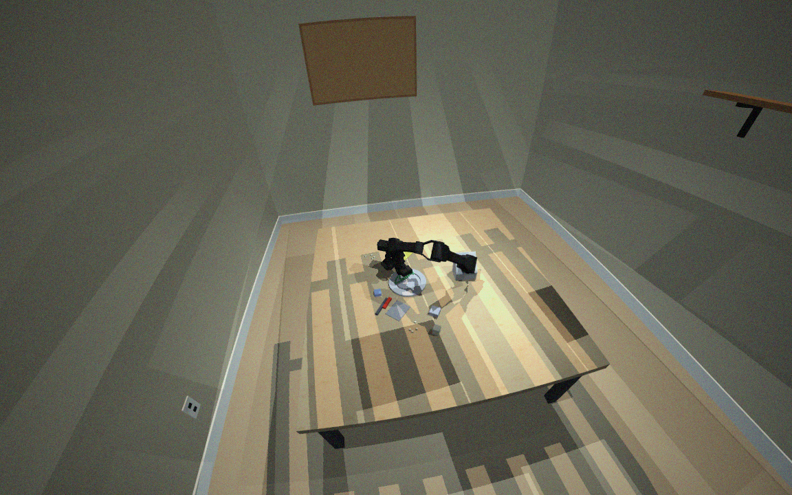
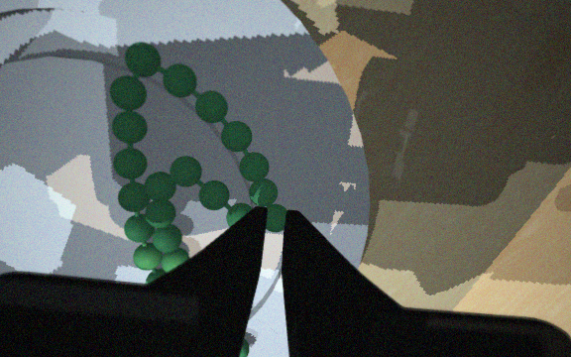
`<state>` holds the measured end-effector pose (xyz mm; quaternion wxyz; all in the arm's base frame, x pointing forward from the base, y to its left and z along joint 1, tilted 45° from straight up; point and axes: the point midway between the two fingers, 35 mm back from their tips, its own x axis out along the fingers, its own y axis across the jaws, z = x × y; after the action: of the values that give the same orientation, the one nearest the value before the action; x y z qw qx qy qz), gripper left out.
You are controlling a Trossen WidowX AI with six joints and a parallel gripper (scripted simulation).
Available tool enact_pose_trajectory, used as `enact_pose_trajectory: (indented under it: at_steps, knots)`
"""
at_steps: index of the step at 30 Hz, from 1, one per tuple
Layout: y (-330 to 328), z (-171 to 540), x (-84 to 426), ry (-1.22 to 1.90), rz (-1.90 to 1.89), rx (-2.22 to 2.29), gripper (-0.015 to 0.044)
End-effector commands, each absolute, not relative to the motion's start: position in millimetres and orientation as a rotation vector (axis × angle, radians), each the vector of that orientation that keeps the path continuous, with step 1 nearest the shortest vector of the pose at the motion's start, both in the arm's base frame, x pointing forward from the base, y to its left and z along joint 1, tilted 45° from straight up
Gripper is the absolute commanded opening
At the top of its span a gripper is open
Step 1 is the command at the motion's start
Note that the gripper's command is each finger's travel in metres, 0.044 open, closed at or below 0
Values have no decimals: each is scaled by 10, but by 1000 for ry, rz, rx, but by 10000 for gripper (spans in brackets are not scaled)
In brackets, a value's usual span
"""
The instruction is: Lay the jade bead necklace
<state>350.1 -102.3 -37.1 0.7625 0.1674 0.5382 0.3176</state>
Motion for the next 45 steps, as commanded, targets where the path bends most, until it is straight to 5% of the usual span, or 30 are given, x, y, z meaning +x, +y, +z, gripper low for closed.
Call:
enact_pose_trajectory:
  at_steps: [1,16,33,45]
  knots:
    - [-994,-401,3486,1179,696,374,0]
    - [-994,-401,3486,1179,696,374,0]
    - [-1043,-361,3478,1177,690,371,440]
    - [-1081,-321,3466,1179,695,374,440]
